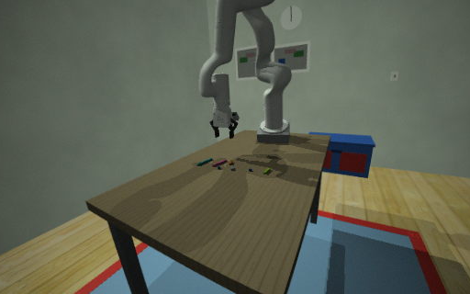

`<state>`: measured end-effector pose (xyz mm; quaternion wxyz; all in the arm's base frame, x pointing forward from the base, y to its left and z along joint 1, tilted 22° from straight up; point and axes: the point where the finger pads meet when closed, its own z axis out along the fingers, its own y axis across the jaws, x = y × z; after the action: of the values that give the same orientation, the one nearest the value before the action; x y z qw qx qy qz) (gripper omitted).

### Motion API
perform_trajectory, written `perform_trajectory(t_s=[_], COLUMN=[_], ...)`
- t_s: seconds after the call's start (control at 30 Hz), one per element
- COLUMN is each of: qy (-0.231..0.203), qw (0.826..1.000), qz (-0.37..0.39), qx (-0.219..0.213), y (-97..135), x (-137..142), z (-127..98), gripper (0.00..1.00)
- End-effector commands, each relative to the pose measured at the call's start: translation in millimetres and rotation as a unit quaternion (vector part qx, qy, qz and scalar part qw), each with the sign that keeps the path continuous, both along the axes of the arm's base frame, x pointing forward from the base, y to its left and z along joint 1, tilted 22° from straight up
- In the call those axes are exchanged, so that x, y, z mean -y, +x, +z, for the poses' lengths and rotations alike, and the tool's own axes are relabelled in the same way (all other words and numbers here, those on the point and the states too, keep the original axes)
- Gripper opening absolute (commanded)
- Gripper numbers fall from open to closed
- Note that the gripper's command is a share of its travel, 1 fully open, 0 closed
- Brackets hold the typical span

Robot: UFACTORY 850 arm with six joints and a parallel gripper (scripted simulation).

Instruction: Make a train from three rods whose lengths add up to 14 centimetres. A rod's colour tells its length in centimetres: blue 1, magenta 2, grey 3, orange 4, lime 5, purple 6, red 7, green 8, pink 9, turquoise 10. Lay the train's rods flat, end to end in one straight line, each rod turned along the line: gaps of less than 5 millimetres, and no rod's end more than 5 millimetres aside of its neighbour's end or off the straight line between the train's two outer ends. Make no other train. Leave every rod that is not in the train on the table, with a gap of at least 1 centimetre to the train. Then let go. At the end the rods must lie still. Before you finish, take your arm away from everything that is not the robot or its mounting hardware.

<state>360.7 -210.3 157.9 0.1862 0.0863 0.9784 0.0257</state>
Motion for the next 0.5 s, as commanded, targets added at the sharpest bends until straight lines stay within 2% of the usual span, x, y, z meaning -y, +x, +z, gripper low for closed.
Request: perform_trajectory(t_s=[0.0, 0.33, 0.47], qy=[0.000, -0.002, -0.027], qw=[1.000, 1.000, 0.997], qz=[0.000, 0.003, 0.077], qx=[0.001, 0.000, -0.003], y=[0.4, 0.8, 9.5], x=[0.4, 0.0, -7.7], z=[0.5, 0.5, 1.5], gripper=[1.00, 1.00, 1.00])
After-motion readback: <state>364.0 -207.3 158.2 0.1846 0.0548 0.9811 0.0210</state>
